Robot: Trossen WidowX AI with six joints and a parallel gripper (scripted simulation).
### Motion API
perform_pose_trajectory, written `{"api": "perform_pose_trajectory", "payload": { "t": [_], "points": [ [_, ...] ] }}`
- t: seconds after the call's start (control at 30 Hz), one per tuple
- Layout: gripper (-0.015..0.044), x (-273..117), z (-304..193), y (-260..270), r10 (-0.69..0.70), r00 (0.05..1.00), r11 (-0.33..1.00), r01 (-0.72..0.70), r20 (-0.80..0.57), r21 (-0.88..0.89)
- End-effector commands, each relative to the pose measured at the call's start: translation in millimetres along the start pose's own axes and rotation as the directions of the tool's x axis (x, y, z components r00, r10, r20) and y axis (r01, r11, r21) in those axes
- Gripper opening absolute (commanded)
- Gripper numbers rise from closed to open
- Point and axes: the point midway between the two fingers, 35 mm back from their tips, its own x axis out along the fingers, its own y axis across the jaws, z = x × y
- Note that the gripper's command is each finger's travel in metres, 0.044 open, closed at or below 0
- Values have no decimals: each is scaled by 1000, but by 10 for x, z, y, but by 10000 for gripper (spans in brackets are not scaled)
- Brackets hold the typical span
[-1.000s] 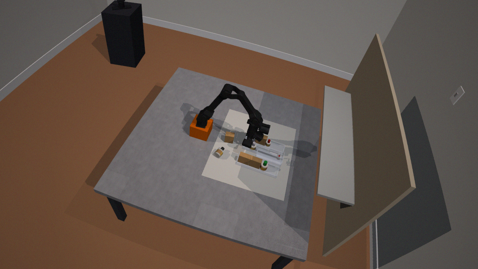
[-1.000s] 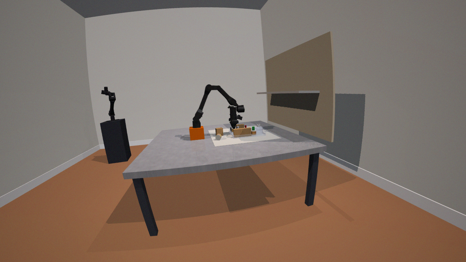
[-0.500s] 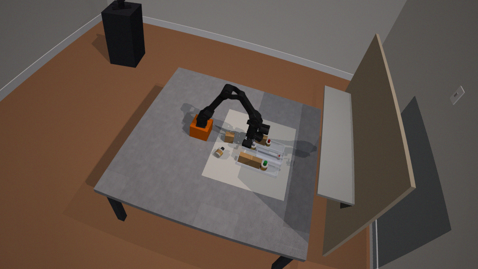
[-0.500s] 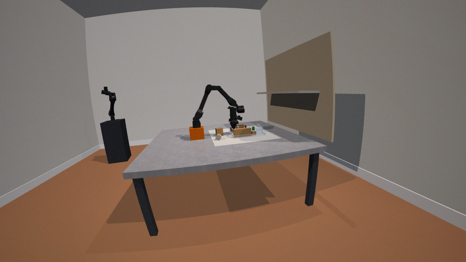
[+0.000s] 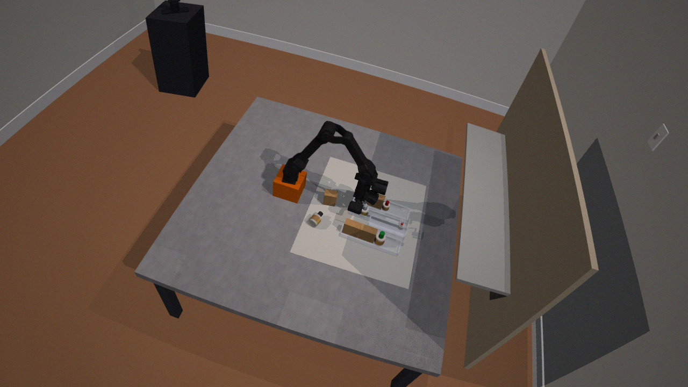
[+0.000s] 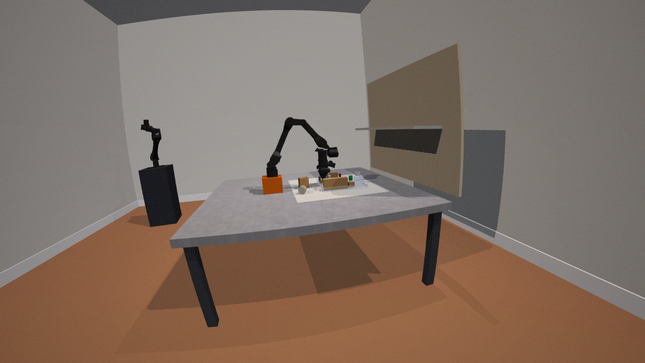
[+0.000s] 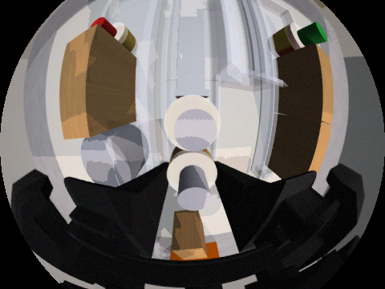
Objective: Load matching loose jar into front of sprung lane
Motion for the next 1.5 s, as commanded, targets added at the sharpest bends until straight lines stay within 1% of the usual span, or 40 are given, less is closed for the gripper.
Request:
{"api": "perform_pose_trajectory", "payload": {
  "t": [0.0, 1.47],
  "points": [
    [0, 9, 36, -1, -2, 1000, 1000, 2, 17, -3],
    [0, 41, -36, -1, -2, 1000, 1000, 2, 16, -3]
  ]
}}
